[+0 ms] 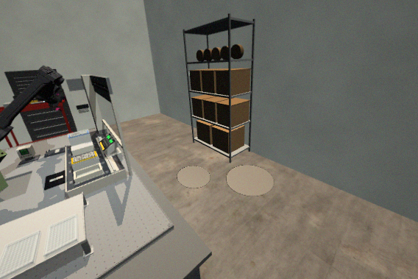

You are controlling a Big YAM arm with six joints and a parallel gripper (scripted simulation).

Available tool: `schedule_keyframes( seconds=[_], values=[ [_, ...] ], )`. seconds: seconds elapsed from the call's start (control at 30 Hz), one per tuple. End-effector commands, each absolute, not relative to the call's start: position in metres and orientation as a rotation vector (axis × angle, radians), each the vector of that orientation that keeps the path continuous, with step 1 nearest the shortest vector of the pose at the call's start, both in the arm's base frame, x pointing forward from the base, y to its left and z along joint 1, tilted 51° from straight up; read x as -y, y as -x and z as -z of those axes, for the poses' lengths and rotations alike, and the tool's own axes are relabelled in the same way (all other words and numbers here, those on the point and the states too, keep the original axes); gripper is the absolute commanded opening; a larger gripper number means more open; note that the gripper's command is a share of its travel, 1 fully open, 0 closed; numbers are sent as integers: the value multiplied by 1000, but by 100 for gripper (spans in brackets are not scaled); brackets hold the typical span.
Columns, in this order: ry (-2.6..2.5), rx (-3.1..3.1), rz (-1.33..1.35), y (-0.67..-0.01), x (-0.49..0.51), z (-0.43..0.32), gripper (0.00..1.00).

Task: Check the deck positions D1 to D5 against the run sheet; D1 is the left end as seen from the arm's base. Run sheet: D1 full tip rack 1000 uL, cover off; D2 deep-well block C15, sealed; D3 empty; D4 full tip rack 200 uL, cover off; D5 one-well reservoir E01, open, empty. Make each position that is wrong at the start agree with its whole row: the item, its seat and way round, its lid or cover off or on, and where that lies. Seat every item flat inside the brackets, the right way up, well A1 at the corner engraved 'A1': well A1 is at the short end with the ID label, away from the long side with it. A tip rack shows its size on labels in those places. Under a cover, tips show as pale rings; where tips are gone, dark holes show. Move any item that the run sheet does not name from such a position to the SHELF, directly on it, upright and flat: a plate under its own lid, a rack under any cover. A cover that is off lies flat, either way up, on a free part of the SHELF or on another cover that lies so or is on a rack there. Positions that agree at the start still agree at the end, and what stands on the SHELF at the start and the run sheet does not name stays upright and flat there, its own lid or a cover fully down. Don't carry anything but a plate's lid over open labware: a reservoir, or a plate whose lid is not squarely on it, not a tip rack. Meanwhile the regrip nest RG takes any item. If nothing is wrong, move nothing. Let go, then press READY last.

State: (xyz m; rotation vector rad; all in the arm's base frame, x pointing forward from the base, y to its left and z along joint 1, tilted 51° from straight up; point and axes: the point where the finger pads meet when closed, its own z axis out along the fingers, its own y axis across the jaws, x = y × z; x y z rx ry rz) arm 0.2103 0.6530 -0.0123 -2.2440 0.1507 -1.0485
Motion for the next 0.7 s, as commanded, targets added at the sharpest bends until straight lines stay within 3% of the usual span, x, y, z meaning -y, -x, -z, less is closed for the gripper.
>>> schedule_keyframes(
  seconds=[0.0,0.67],
  values=[
    [2234,-147,1043,-207,-657,8,100],
    [2150,-248,1015,-188,-647,-15,100]
  ],
)
